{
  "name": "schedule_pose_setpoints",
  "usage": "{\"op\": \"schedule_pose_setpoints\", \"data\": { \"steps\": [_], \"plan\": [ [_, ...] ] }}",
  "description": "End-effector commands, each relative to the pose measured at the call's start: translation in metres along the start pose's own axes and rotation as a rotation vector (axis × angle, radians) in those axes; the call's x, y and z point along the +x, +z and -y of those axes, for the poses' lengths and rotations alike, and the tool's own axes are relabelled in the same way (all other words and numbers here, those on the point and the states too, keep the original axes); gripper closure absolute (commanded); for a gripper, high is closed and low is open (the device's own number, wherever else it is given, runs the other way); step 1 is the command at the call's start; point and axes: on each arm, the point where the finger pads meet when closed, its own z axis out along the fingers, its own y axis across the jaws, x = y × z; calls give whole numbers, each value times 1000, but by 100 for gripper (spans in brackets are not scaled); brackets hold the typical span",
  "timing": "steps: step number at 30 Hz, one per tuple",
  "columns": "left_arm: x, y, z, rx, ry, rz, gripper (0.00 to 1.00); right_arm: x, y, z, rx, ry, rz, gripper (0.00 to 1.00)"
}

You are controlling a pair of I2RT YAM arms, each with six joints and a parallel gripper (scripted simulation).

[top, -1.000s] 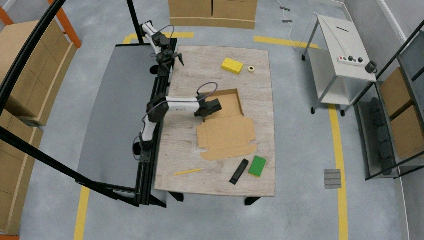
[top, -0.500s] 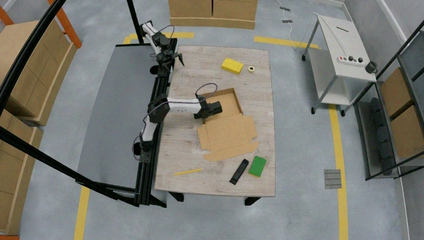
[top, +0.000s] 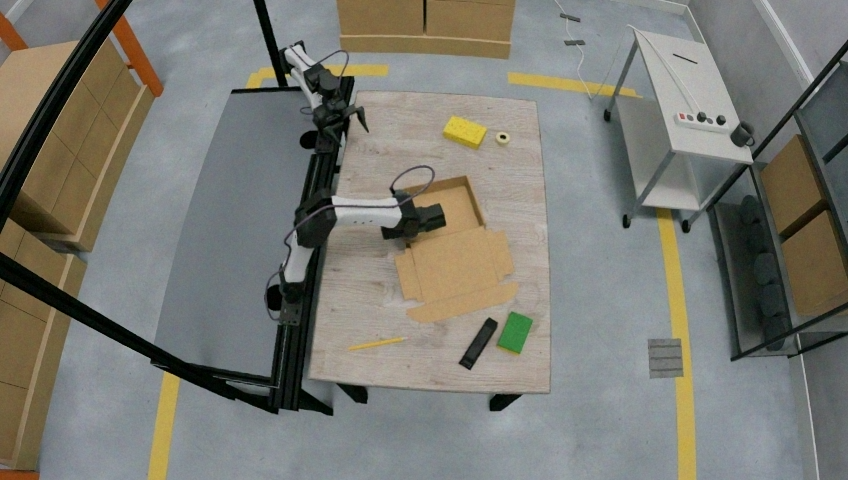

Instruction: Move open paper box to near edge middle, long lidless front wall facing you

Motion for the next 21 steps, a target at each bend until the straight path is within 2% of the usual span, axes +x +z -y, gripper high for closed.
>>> {"op": "schedule_pose_setpoints", "data": {
  "steps": [1, 4, 7, 11, 13, 14, 21],
  "plan": [
    [-21, -3, 4, 24, 13, 56, 0, -19, -46, 11, 73, -54, 19, 0],
    [-37, -4, 6, 34, 19, 97, 0, -10, -60, 10, 40, -29, 18, 0],
    [-42, -4, 6, 37, 20, 108, 0, -3, -64, 10, 22, -16, 9, 0],
    [-56, -5, 7, 44, 23, 139, 0, 8, -84, 5, -3, 47, -6, 45],
    [-59, -6, 7, 45, 22, 144, 0, 9, -86, 7, 2, 109, -14, 68],
    [-61, -6, 7, 46, 22, 147, 0, 10, -87, 7, 4, 158, -20, 71],
    [-68, -8, 6, 38, 21, 142, 0, 6, -81, 6, 5, 519, -77, 71]
  ]
}}
